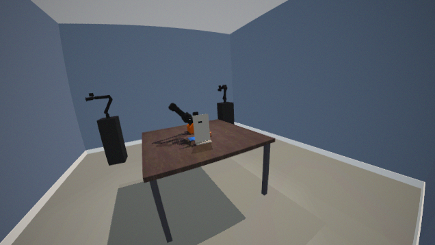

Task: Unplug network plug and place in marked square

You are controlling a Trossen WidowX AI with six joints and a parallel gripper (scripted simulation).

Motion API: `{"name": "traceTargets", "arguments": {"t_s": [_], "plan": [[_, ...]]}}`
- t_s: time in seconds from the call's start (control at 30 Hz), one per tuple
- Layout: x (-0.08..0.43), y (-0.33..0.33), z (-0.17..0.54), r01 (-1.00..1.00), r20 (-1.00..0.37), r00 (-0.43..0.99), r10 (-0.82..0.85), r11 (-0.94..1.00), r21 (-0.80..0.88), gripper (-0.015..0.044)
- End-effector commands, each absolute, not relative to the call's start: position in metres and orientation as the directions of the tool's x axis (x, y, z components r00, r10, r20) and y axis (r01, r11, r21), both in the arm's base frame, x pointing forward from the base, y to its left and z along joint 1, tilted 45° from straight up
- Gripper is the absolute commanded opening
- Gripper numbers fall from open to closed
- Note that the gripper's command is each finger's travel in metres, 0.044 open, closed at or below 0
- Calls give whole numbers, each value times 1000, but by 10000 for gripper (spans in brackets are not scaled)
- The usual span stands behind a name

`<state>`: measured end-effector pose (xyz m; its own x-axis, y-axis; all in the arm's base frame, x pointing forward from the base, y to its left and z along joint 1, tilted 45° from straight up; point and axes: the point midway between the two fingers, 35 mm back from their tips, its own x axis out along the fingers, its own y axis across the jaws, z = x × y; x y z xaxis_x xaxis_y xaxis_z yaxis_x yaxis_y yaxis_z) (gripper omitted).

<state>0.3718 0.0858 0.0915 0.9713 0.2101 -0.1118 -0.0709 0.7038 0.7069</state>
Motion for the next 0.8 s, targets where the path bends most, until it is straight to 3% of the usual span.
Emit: {"name": "traceTargets", "arguments": {"t_s": [0.0,0.77], "plan": [[368,85,91,-69,-113,972,208,705,706,0],[355,85,89,-68,-114,972,208,705,706,0]]}}
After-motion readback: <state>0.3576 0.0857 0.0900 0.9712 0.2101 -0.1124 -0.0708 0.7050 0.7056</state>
